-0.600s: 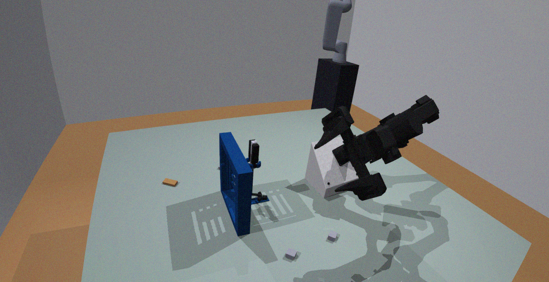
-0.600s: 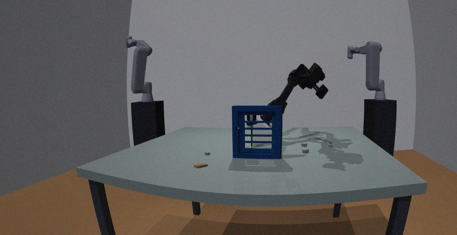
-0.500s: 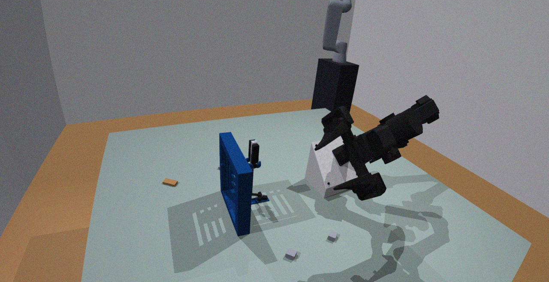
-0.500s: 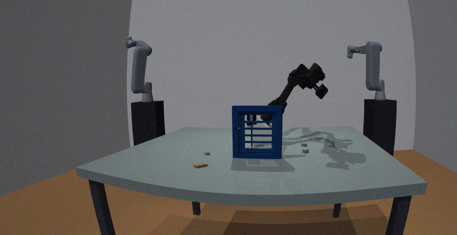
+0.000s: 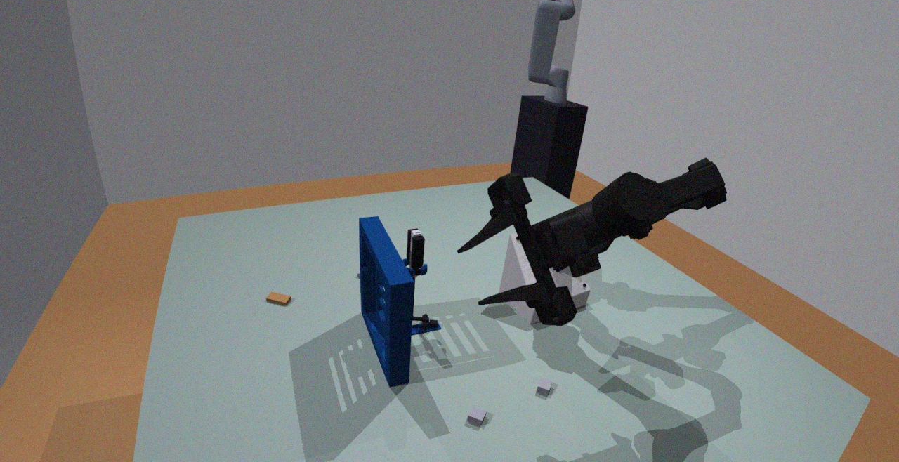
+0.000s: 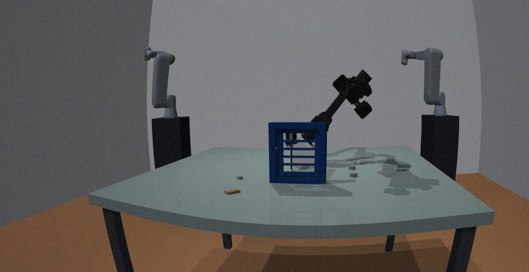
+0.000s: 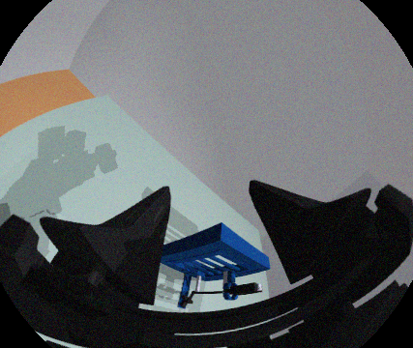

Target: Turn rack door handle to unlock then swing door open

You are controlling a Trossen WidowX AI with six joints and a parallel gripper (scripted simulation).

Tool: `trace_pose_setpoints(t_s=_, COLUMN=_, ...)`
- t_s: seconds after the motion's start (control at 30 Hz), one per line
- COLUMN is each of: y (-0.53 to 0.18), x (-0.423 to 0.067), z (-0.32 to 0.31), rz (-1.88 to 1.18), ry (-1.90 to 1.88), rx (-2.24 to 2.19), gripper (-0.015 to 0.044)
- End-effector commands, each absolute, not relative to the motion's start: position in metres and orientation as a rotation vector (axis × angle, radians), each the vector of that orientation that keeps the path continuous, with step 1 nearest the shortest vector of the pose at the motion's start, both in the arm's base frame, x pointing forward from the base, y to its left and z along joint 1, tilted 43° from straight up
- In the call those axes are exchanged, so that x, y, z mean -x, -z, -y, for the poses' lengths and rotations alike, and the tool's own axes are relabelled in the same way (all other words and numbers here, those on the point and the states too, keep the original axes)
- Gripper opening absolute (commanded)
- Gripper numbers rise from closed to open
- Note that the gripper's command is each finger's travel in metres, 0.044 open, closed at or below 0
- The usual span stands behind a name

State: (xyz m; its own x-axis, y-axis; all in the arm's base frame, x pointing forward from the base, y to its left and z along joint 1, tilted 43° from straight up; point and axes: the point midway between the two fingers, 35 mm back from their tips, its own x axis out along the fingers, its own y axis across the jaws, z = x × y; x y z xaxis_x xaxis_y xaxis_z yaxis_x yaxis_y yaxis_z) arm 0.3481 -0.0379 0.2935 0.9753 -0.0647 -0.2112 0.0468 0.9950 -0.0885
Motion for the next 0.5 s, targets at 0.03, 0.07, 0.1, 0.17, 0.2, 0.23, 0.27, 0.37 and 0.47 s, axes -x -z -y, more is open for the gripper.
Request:
trace_pose_setpoints(t_s=0.03, y=-0.275, x=-0.358, z=0.050, rz=-0.336, ry=0.046, rx=0.101, gripper=0.0299)
trace_pose_setpoints(t_s=0.07, y=-0.271, x=-0.360, z=0.053, rz=-0.362, ry=0.044, rx=0.102, gripper=0.0299)
trace_pose_setpoints(t_s=0.1, y=-0.267, x=-0.361, z=0.056, rz=-0.387, ry=0.041, rx=0.102, gripper=0.0299)
trace_pose_setpoints(t_s=0.17, y=-0.259, x=-0.364, z=0.062, rz=-0.437, ry=0.036, rx=0.101, gripper=0.0299)
trace_pose_setpoints(t_s=0.2, y=-0.255, x=-0.365, z=0.065, rz=-0.461, ry=0.033, rx=0.100, gripper=0.0299)
trace_pose_setpoints(t_s=0.23, y=-0.251, x=-0.366, z=0.068, rz=-0.486, ry=0.030, rx=0.098, gripper=0.0299)
trace_pose_setpoints(t_s=0.27, y=-0.247, x=-0.367, z=0.070, rz=-0.510, ry=0.027, rx=0.095, gripper=0.0299)
trace_pose_setpoints(t_s=0.37, y=-0.235, x=-0.370, z=0.079, rz=-0.583, ry=0.015, rx=0.085, gripper=0.0299)
trace_pose_setpoints(t_s=0.47, y=-0.223, x=-0.370, z=0.087, rz=-0.653, ry=0.001, rx=0.071, gripper=0.0299)
